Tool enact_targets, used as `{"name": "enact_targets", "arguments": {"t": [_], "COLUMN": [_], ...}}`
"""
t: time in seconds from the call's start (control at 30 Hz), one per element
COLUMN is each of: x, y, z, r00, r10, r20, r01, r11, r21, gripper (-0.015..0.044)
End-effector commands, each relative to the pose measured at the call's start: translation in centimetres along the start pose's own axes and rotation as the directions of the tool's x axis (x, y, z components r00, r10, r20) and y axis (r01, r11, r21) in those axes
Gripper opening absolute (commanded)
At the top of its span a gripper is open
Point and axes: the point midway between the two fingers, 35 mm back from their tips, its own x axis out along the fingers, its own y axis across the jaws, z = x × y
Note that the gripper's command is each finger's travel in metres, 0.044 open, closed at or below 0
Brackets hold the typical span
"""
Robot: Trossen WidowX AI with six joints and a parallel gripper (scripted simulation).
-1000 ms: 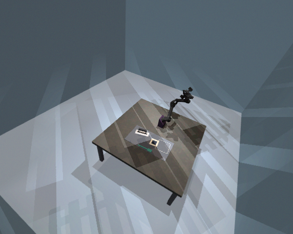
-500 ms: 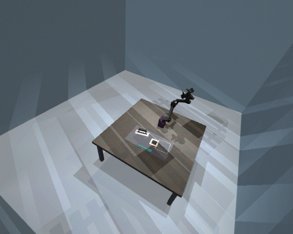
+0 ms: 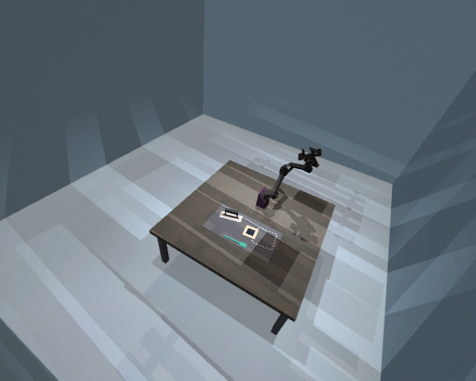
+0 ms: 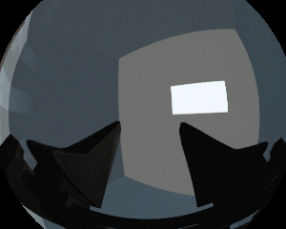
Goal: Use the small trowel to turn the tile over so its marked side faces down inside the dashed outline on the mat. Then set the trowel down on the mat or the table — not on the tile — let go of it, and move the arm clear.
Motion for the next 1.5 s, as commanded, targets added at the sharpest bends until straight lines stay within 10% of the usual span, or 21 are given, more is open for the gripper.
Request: {"name": "enact_targets", "arguments": {"t": [0.0, 1.47], "x": [-0.3, -3.7], "y": [-1.7, -9.3], "z": [2.4, 14.4], "r00": [0.999, 0.925], "r10": [-0.045, -0.36], "r20": [-0.015, -0.125], "r01": [0.043, 0.057], "r11": [0.993, 0.456], "r21": [-0.108, -0.888], "gripper": [0.027, 0.027]}}
